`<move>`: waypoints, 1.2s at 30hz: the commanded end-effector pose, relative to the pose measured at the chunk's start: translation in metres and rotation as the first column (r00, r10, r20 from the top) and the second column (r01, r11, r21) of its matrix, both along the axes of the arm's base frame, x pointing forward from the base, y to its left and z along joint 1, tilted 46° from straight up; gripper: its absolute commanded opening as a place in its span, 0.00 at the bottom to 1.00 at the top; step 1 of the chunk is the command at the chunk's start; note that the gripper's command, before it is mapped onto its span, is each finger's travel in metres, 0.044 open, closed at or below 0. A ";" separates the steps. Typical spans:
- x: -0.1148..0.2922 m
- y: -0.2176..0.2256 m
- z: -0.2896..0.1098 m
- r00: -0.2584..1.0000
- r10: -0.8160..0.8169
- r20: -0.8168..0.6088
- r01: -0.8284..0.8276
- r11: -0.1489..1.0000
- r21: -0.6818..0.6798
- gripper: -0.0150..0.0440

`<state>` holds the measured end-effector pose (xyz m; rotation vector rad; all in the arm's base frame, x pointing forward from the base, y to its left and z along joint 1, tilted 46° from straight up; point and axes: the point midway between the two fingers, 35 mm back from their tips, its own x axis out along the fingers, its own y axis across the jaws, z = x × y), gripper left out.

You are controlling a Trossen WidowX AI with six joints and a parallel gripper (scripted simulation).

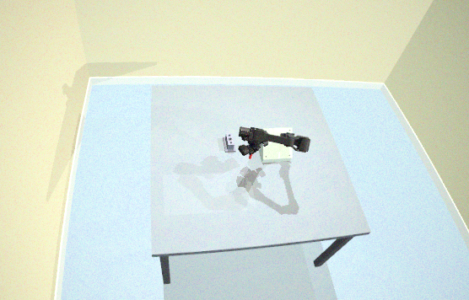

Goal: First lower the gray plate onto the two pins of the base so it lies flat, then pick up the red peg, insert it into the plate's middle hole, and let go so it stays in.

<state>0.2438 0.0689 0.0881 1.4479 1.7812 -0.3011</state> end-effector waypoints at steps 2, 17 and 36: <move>0.010 -0.007 -0.005 1.000 -0.002 0.004 0.002 1.000 -0.004 0.25; 0.040 -0.033 -0.024 1.000 -0.005 0.010 0.005 1.000 -0.010 0.25; 0.071 -0.069 -0.059 1.000 -0.006 0.016 0.006 1.000 -0.011 0.25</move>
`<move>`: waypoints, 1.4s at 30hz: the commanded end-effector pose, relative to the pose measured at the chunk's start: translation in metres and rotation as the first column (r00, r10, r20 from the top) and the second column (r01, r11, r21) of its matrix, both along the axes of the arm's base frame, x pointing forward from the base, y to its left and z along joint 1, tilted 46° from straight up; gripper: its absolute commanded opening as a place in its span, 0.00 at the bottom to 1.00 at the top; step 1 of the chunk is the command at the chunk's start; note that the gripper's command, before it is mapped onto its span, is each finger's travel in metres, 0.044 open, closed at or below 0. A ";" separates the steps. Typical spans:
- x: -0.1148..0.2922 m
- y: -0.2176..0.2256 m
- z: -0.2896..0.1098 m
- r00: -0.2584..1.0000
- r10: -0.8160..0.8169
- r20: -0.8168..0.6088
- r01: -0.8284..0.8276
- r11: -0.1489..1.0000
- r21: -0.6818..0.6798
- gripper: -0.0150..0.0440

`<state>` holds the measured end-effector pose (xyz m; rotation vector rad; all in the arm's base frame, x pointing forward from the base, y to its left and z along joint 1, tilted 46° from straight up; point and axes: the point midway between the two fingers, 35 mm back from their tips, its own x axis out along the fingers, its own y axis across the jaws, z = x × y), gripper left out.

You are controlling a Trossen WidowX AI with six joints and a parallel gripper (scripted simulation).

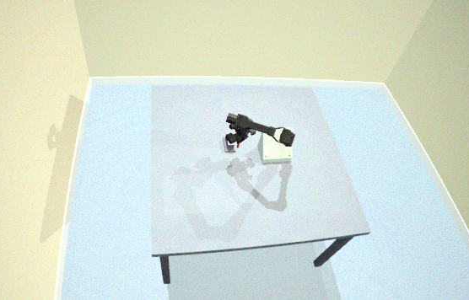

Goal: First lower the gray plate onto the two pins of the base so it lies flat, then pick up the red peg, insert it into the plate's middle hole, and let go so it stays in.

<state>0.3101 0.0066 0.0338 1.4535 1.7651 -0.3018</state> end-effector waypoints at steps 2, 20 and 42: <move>0.008 -0.010 -0.009 1.000 0.004 0.006 -0.004 1.000 -0.007 0.25; 0.029 -0.044 -0.049 1.000 0.012 0.007 -0.012 1.000 -0.004 0.25; 0.034 -0.055 -0.063 1.000 0.015 0.007 -0.015 1.000 -0.002 0.25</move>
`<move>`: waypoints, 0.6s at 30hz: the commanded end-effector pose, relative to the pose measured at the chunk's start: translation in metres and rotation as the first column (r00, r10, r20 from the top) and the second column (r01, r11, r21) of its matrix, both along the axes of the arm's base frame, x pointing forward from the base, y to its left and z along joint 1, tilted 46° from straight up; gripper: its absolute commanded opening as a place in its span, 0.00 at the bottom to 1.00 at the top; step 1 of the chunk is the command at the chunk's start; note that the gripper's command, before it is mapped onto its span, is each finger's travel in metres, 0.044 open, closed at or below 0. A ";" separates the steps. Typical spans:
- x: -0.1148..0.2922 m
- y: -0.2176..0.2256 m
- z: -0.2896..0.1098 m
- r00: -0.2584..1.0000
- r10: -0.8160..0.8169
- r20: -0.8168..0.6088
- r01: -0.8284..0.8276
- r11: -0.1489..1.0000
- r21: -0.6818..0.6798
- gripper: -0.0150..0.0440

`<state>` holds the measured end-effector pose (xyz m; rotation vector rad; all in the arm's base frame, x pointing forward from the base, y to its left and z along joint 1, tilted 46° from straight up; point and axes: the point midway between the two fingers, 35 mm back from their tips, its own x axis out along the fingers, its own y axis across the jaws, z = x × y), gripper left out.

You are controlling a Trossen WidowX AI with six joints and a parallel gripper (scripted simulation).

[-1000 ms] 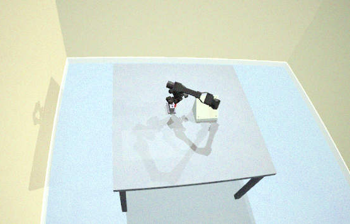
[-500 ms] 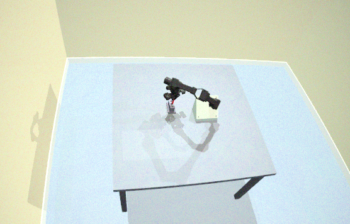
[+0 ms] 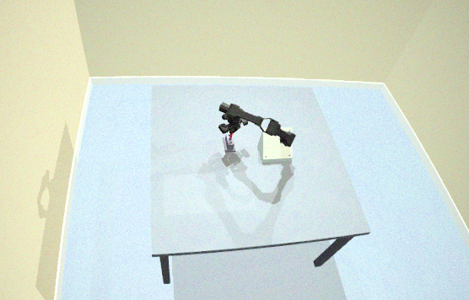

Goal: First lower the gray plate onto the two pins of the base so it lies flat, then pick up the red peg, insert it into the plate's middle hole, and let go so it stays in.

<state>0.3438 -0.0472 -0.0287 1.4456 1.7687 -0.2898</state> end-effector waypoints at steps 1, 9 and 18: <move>0.000 -0.001 0.000 1.000 0.004 0.001 -0.004 1.000 -0.005 0.25; 0.001 -0.002 -0.001 1.000 0.004 0.002 -0.004 1.000 -0.005 0.25; 0.001 -0.002 -0.001 1.000 0.004 0.002 -0.004 1.000 -0.005 0.25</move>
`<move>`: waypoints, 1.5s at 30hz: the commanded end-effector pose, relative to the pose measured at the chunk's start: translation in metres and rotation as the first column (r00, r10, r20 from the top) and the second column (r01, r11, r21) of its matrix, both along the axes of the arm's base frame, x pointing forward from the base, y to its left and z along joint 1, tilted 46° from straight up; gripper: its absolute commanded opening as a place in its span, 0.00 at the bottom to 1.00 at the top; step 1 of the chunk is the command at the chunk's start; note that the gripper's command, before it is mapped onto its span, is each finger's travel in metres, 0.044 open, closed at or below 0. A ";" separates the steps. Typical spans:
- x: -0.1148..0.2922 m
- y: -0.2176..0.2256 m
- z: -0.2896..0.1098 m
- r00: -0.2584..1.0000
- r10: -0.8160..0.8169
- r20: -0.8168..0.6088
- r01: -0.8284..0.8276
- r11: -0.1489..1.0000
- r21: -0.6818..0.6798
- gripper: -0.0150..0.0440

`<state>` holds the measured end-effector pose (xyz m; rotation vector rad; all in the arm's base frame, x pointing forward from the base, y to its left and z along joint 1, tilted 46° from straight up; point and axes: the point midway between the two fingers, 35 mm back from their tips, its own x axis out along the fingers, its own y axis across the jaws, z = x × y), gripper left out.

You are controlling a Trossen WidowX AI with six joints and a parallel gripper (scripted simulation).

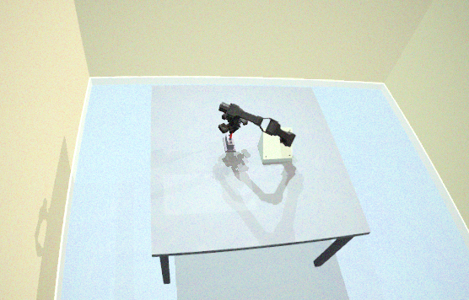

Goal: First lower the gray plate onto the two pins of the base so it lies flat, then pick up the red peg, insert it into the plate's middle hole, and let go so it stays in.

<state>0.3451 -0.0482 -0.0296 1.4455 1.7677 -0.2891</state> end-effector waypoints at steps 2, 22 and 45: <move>0.000 -0.001 0.000 1.000 0.004 0.000 -0.004 1.000 -0.005 0.25; 0.000 0.006 -0.008 1.000 0.003 0.000 -0.003 1.000 -0.002 0.25; 0.000 0.011 -0.012 1.000 0.008 0.004 -0.008 1.000 -0.008 0.25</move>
